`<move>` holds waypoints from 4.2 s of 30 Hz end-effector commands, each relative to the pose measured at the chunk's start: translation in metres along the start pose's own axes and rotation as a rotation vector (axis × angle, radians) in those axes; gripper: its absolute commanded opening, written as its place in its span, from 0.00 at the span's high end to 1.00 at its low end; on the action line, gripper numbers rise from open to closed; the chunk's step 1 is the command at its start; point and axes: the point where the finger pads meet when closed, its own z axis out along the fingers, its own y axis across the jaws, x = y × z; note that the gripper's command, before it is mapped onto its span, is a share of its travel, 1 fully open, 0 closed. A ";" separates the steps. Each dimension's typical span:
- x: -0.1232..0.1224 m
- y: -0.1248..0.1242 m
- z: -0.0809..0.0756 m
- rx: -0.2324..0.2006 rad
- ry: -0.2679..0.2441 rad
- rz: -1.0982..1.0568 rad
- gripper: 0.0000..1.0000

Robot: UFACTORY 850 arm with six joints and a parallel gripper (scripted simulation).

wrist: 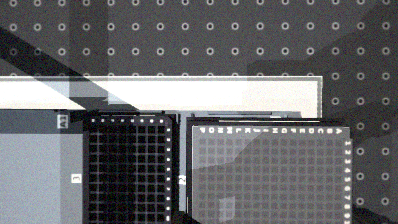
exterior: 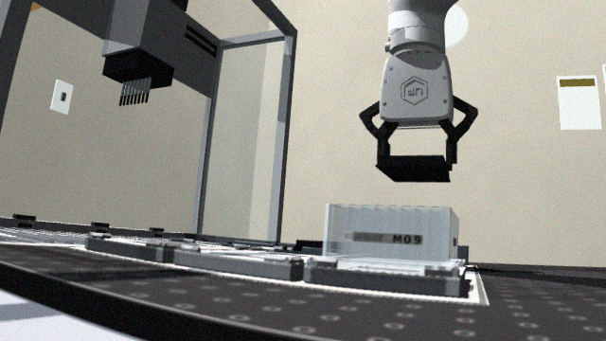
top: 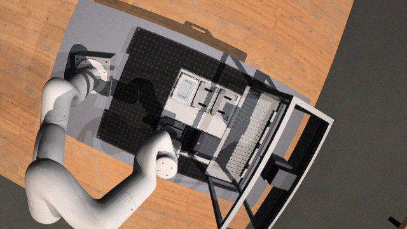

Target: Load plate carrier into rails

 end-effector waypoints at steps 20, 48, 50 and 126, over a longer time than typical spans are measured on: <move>0.000 -0.001 0.014 0.004 0.002 0.003 1.00; 0.000 -0.001 0.058 0.003 0.002 0.003 1.00; 0.000 -0.001 0.061 0.003 0.002 0.003 1.00; 0.000 -0.001 0.106 0.003 0.002 0.003 1.00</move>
